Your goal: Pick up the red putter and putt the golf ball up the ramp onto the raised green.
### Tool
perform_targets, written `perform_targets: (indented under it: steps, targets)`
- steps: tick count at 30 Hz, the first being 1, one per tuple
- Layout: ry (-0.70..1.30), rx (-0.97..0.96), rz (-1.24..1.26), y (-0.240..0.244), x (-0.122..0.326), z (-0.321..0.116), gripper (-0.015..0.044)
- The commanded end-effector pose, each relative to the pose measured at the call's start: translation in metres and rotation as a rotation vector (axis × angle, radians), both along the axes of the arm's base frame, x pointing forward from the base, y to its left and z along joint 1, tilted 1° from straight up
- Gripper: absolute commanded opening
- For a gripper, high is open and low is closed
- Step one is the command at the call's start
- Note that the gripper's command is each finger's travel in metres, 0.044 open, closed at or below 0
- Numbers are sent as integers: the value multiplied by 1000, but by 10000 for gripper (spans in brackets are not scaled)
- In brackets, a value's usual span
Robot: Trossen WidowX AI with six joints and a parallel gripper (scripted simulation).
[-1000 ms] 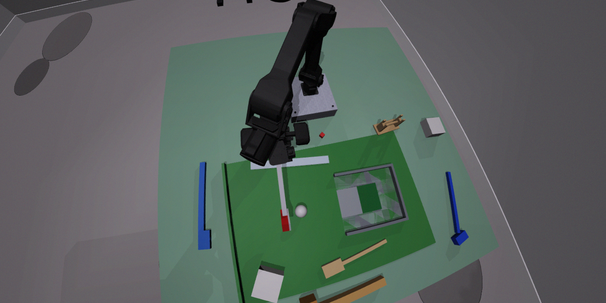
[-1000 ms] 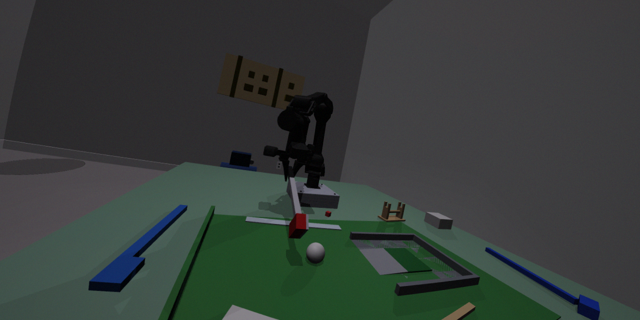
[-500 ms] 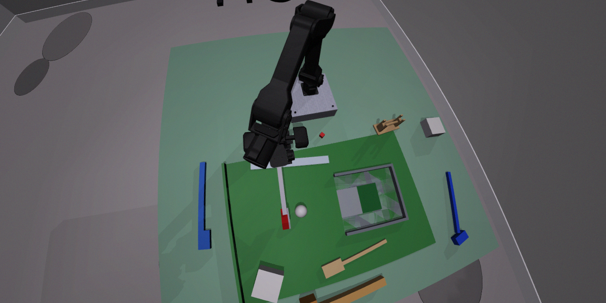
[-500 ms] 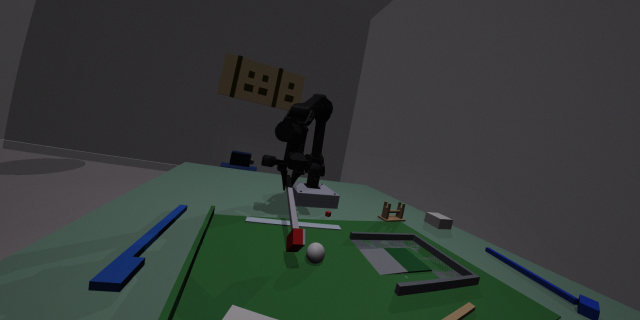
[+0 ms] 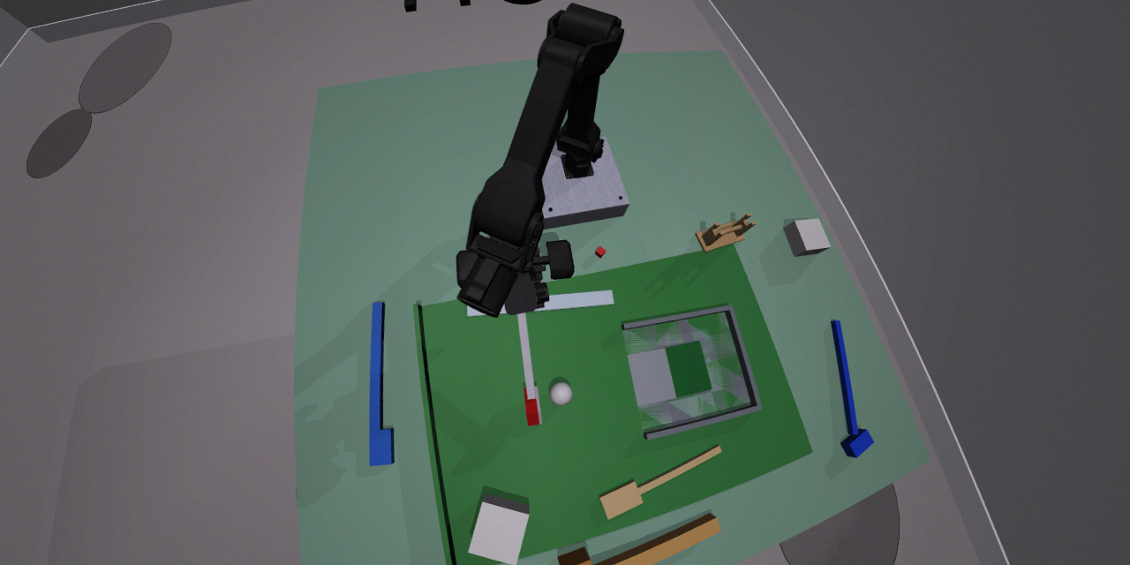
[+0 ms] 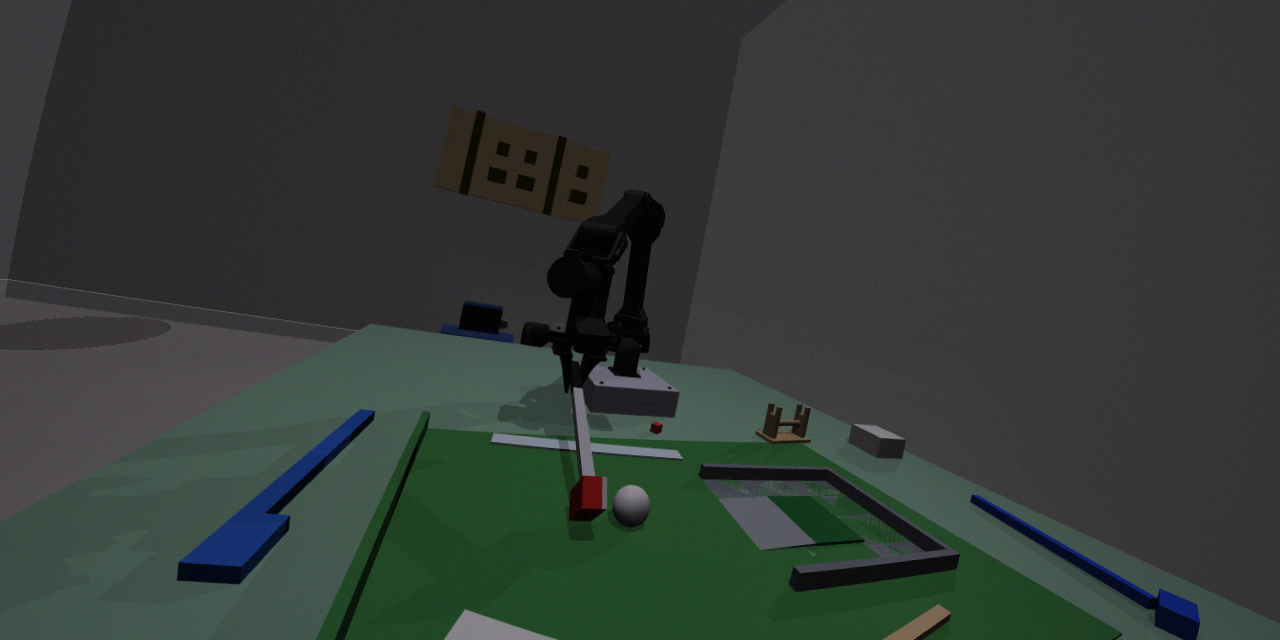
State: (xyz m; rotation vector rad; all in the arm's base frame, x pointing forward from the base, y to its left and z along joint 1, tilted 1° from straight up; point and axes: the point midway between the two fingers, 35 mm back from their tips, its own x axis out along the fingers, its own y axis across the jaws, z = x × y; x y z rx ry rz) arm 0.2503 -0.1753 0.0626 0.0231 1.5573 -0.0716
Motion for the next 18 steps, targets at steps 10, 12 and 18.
perform_targets:
  steps: [10, 12, 18]
  targets:
    - [-1, -2, -1, -9, 0, 0, 0]
    - [-1, -3, -1, -17, 0, 0, 0]
    - [-2, -5, -2, -31, -2, -1, 0]
